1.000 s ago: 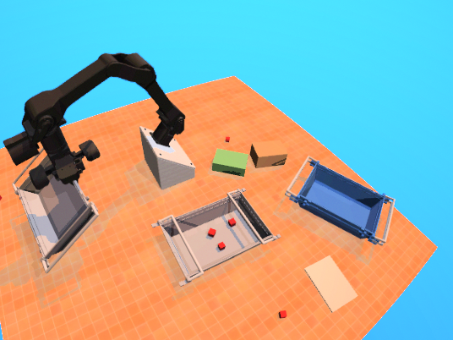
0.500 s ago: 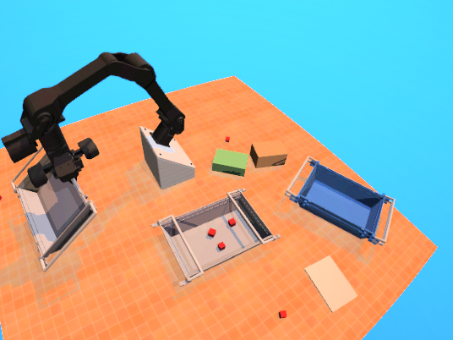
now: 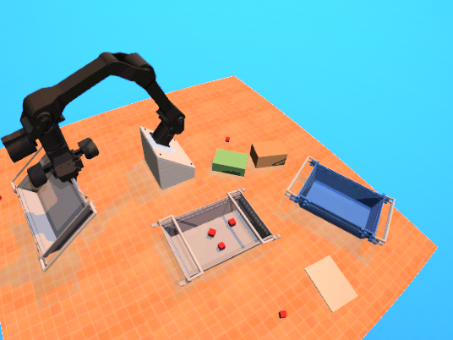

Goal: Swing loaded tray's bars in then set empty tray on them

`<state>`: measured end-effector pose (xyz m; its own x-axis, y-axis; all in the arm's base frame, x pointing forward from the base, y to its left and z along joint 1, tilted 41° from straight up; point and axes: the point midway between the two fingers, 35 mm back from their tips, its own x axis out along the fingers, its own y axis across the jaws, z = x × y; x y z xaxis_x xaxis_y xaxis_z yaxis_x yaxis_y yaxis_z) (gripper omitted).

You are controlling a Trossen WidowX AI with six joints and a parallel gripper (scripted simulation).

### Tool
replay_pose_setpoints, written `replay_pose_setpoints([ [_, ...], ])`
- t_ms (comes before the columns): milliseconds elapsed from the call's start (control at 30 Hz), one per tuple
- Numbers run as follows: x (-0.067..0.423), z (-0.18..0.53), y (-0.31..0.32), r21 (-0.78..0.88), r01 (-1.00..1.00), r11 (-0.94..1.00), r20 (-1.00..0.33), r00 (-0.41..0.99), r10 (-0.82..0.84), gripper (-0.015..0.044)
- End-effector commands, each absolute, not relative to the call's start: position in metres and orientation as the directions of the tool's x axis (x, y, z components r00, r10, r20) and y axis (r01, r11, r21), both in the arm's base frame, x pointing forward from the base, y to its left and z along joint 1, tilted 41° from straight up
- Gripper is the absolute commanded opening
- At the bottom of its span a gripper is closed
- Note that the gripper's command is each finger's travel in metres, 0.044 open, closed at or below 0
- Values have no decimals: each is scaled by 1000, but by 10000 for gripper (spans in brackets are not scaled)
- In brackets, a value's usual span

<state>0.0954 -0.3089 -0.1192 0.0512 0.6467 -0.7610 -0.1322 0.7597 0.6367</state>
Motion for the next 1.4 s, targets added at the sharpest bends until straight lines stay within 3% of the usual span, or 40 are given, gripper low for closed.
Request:
replay_pose_setpoints([
  [0, 95, -116, -317, 612, -138, 778, -780, 54, 623, 0],
  [667, 96, -115, -317, 612, -141, 778, -780, 54, 623, 0],
  [1367, 179, -61, -290, 511, -448, 734, -804, 54, 592, 0],
])
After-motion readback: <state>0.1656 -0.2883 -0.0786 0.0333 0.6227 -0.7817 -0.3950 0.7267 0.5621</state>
